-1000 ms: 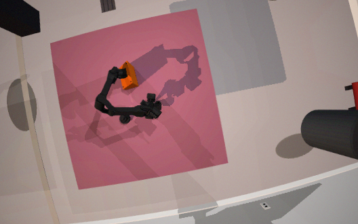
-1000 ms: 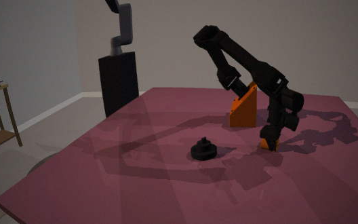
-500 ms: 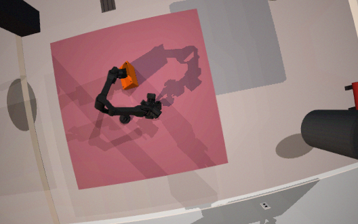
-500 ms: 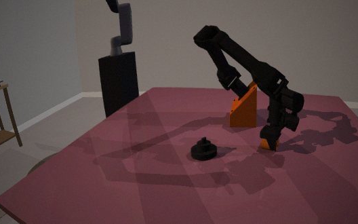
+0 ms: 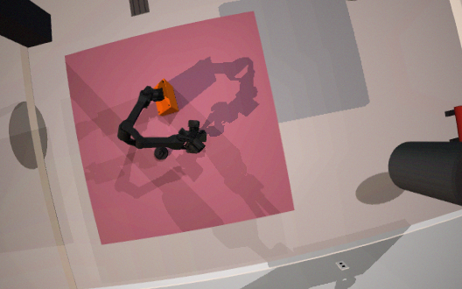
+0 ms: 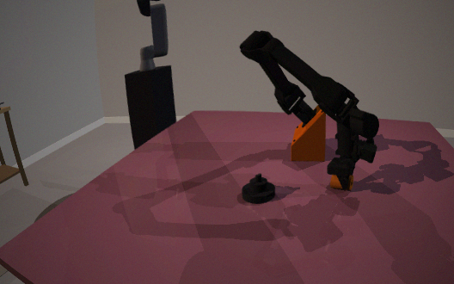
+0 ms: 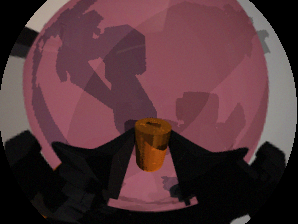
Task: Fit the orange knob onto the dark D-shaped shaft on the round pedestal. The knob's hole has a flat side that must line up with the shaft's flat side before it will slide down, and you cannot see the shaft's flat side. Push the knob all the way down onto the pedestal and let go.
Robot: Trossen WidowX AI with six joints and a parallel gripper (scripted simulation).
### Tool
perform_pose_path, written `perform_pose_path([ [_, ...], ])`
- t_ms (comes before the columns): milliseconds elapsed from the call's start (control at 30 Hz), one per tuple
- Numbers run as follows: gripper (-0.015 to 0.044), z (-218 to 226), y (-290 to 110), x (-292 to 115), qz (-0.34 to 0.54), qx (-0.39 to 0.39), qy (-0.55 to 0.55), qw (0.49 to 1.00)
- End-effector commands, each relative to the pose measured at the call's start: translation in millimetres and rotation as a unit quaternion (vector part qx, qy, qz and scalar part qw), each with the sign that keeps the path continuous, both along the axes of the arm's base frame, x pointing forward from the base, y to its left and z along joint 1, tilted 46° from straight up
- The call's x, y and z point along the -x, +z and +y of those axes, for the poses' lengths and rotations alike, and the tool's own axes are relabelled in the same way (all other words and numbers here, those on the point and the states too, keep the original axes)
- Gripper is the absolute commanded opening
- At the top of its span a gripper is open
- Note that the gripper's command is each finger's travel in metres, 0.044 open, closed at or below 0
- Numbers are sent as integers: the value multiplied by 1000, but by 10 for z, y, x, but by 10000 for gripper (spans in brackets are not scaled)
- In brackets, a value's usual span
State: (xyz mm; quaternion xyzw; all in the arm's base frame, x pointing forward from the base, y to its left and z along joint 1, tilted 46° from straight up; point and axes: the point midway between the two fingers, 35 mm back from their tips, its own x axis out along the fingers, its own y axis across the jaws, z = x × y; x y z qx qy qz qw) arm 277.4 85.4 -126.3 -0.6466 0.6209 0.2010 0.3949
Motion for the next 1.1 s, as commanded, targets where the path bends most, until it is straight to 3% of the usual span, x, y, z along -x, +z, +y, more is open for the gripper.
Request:
perform_pose_path([
  [0,179,-5,51,12,-2,-34,7,999],
  [1067,179,-116,296,90,-19,-241,63,968],
])
